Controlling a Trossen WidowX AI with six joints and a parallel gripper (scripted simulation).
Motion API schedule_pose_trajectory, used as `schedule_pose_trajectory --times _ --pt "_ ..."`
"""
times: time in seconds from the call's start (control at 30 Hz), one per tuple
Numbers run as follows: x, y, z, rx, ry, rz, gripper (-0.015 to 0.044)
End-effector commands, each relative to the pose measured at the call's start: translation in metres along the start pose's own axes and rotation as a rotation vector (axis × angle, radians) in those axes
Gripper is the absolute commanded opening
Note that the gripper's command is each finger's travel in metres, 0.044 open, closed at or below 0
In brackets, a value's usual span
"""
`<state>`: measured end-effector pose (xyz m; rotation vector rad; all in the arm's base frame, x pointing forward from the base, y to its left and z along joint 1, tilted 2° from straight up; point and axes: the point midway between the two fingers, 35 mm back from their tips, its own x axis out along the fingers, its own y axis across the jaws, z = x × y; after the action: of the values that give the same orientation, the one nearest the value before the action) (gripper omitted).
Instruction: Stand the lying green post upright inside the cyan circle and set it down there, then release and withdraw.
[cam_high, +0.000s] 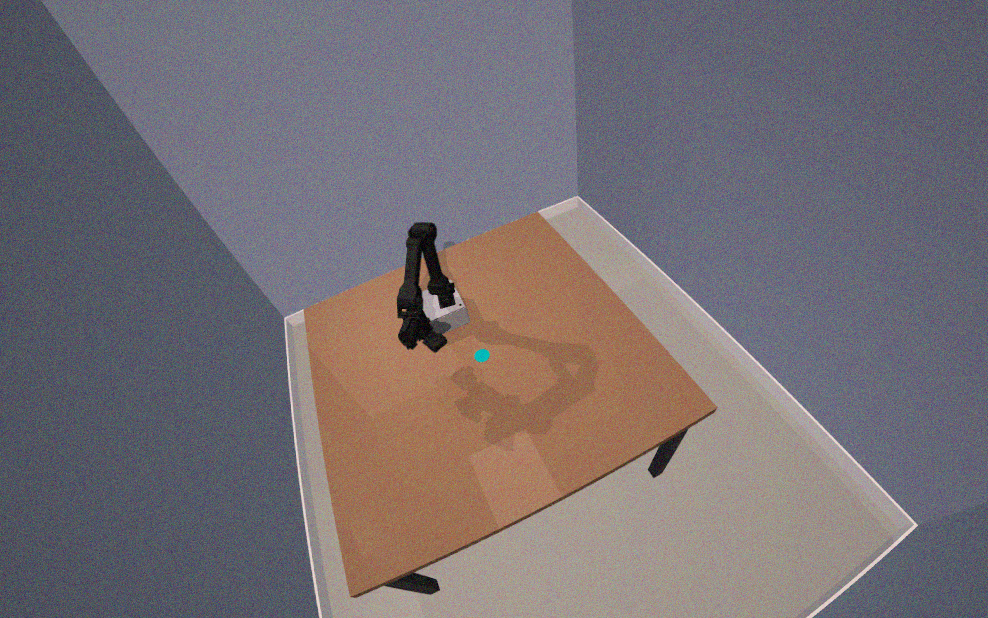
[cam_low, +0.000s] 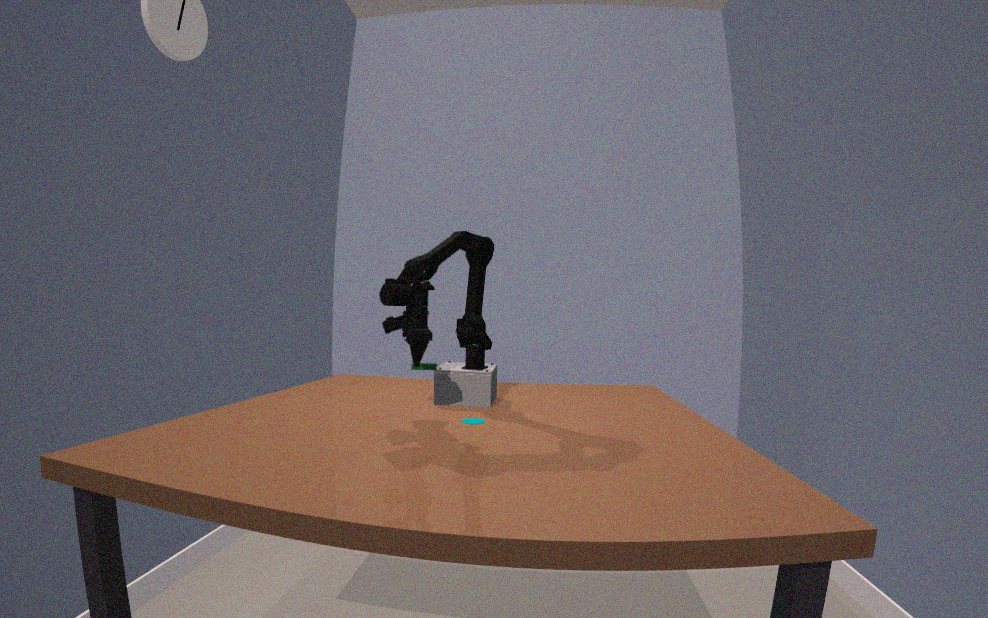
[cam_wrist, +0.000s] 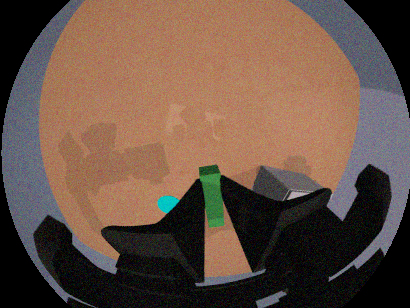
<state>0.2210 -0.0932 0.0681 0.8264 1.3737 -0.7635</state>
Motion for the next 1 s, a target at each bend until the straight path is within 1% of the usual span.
schedule_pose_trajectory --times 0.0,0.97 --pt "-0.001 0.009 -0.006 -0.060 0.001 0.001 0.0023" --pt "-0.010 0.074 -0.076 -0.507 0.009 0.013 0.0023"
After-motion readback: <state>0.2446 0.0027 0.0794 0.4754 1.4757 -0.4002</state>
